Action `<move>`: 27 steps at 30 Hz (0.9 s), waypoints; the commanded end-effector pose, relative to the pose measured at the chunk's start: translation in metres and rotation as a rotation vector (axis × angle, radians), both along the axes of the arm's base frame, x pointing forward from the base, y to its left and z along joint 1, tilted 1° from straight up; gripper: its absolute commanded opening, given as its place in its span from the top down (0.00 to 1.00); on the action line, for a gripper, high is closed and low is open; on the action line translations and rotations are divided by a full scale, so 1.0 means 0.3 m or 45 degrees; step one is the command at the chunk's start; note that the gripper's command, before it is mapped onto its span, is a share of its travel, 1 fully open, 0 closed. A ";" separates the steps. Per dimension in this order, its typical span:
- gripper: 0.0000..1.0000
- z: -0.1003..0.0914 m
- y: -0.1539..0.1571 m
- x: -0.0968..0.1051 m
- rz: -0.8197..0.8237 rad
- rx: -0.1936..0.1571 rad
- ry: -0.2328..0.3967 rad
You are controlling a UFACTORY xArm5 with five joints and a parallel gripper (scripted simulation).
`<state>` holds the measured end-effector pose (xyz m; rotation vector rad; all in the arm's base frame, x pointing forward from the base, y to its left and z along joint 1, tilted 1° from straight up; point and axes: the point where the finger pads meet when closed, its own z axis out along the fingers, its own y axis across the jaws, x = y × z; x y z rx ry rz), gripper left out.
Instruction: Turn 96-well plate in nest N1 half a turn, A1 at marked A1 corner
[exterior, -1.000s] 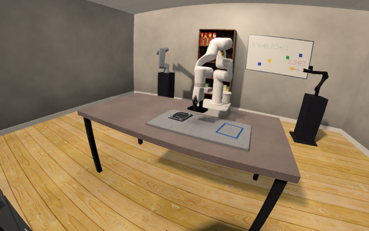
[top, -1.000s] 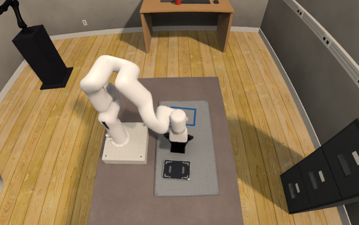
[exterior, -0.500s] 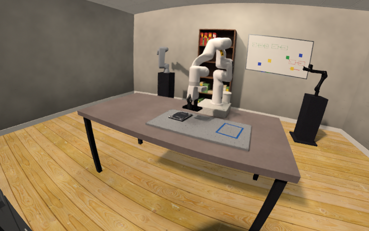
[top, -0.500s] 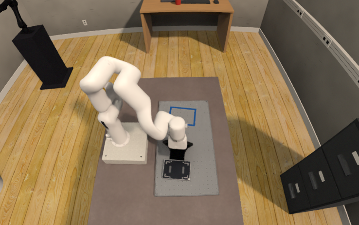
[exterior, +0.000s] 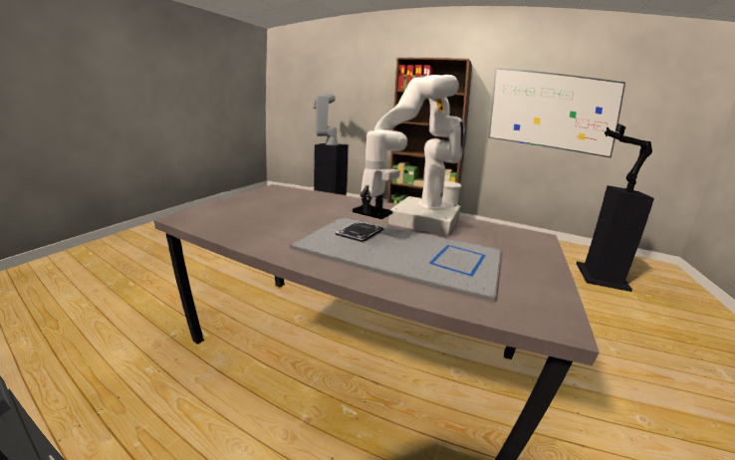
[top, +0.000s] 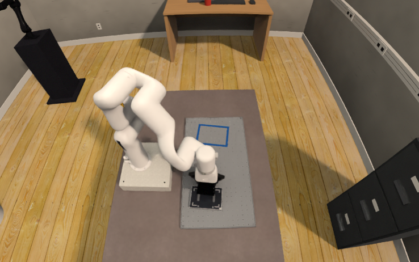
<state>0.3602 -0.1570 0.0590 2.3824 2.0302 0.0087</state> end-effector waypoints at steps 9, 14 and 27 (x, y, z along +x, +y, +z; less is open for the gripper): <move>1.00 0.007 -0.118 -0.013 0.002 0.003 -0.006; 1.00 0.009 -0.173 -0.022 0.002 0.003 -0.005; 1.00 0.009 -0.174 -0.022 -0.380 0.008 -0.007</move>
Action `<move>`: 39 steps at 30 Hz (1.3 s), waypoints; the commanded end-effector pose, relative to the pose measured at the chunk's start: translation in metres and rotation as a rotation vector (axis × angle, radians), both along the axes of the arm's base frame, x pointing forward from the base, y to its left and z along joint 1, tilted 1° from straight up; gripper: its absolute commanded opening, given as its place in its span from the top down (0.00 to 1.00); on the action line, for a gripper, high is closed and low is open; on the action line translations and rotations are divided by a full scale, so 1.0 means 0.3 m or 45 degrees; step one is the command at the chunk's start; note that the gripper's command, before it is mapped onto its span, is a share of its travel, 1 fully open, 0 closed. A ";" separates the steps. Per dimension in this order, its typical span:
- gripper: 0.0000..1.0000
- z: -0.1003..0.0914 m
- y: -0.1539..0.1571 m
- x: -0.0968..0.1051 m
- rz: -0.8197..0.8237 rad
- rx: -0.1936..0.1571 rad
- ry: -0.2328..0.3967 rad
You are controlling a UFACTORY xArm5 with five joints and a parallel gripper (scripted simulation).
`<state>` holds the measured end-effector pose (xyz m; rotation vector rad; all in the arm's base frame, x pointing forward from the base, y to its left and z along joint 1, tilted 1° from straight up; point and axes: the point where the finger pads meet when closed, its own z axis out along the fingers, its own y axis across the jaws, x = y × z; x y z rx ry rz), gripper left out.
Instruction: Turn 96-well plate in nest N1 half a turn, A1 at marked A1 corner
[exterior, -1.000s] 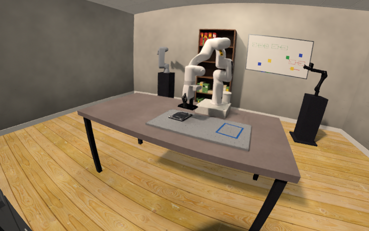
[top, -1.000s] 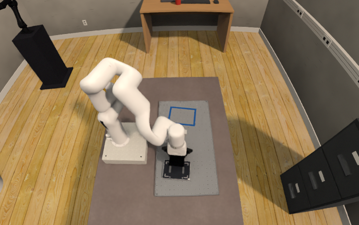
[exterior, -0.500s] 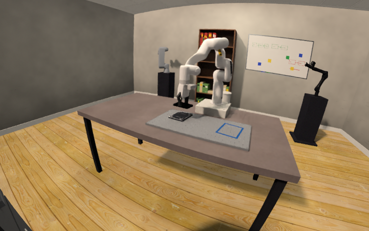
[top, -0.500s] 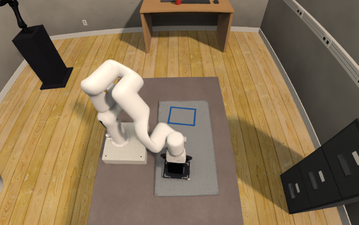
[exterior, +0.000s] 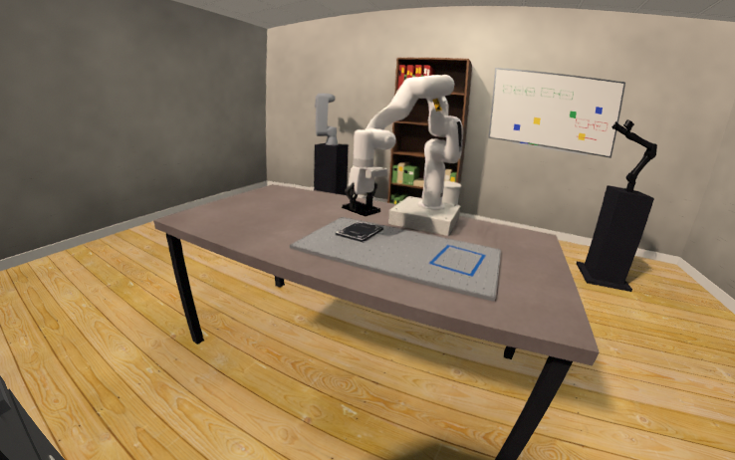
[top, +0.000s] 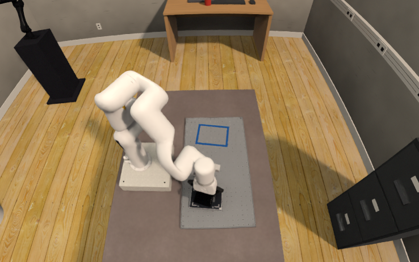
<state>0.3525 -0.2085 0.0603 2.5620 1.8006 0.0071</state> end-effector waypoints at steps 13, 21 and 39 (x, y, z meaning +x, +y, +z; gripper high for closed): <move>1.00 0.004 -0.002 0.004 -0.610 0.011 -0.011; 1.00 0.004 -0.002 0.005 -0.949 0.016 -0.012; 1.00 0.004 -0.002 0.005 -1.586 0.024 -0.014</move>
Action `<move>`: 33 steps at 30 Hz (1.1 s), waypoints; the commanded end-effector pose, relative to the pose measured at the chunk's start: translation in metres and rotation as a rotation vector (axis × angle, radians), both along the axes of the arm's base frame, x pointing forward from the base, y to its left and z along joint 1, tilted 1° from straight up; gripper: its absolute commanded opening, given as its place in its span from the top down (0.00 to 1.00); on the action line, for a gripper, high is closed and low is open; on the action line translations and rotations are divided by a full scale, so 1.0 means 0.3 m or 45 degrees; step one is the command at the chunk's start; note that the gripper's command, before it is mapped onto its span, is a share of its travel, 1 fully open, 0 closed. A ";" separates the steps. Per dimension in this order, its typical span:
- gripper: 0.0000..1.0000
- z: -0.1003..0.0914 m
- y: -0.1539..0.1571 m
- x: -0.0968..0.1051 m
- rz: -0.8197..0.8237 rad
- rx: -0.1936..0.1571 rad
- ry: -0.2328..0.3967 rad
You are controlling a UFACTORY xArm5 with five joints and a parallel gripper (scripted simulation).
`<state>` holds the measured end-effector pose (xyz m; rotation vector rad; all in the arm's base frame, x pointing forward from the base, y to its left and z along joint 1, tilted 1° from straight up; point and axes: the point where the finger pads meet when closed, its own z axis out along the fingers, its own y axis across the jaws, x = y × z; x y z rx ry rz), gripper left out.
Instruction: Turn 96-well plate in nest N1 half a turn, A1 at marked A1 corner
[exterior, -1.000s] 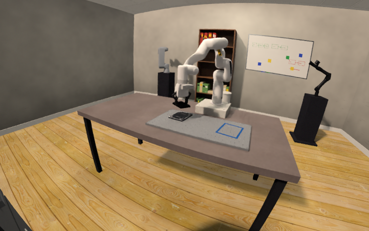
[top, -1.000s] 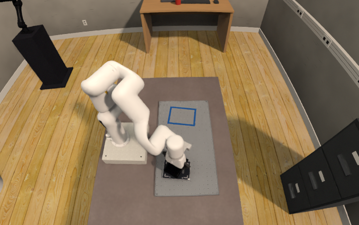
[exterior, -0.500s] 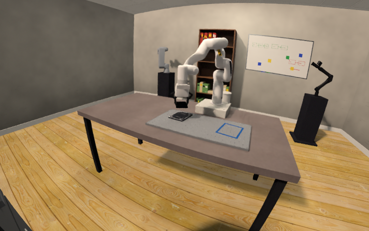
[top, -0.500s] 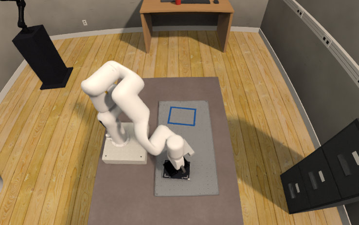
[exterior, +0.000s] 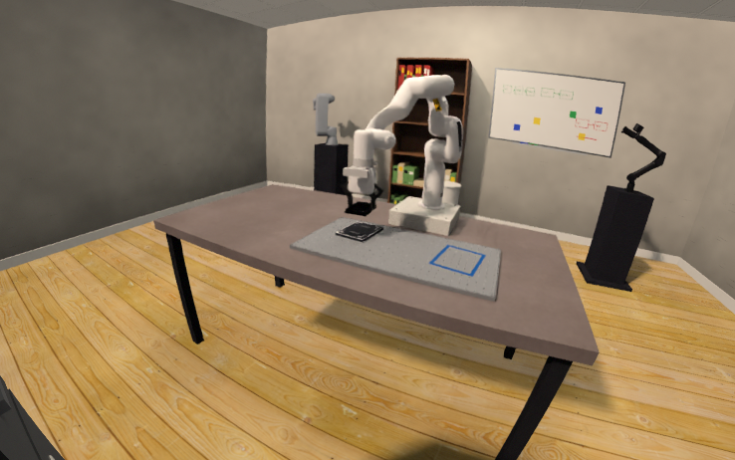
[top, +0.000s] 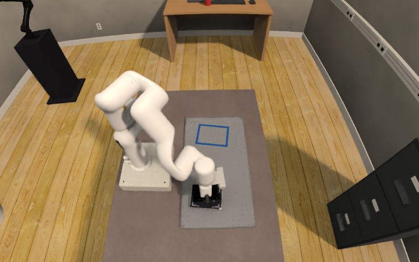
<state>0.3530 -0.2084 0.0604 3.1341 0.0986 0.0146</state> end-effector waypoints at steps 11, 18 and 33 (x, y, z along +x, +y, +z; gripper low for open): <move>1.00 0.004 -0.003 0.004 -0.251 0.007 -0.009; 1.00 0.004 -0.003 0.004 -0.251 0.007 -0.009; 1.00 0.004 -0.003 0.004 -0.251 0.007 -0.009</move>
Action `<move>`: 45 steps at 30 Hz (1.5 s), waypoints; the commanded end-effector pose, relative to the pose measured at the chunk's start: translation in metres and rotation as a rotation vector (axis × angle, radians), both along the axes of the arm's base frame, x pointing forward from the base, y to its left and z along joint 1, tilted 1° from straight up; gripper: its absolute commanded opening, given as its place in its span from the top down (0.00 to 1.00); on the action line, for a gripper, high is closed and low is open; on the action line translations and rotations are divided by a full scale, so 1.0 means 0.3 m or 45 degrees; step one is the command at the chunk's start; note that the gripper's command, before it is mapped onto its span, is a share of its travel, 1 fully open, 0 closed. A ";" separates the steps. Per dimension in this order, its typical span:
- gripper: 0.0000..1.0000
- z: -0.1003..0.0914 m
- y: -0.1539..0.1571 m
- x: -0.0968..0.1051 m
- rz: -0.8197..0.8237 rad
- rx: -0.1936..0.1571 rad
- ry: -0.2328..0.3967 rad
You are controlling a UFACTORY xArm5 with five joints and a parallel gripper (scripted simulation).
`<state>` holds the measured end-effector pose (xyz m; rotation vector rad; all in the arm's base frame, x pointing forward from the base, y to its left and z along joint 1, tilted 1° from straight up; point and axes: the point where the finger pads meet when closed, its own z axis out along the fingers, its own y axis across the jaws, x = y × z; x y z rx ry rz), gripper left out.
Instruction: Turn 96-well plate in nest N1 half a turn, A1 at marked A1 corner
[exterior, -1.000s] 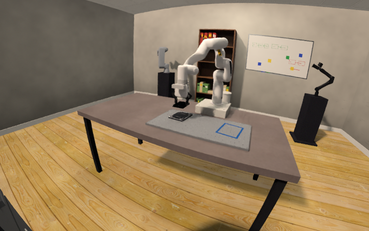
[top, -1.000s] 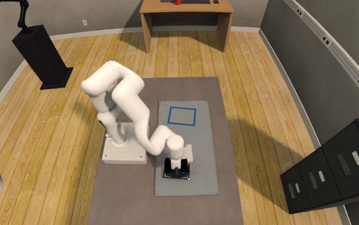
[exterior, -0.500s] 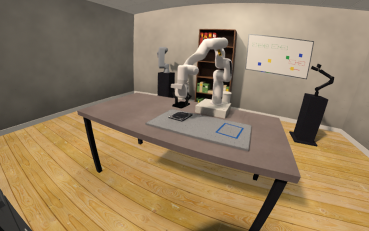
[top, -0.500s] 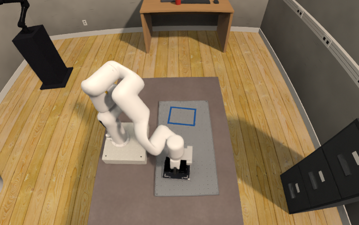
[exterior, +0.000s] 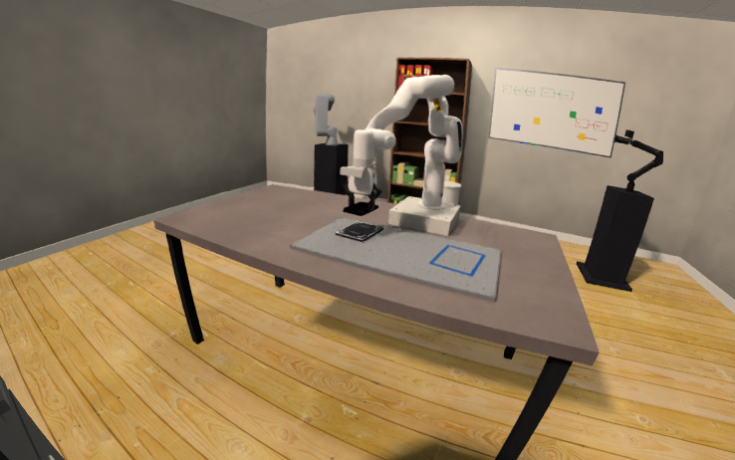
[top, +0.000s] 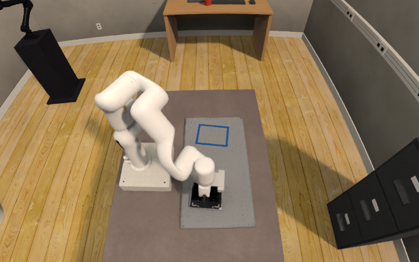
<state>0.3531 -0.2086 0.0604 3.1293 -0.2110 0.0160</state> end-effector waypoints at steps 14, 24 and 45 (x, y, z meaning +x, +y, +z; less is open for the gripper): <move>1.00 -0.029 -0.002 0.004 0.000 0.004 -0.008; 1.00 -0.074 -0.003 0.005 0.000 0.004 -0.008; 1.00 -0.180 -0.003 0.006 0.000 0.004 -0.008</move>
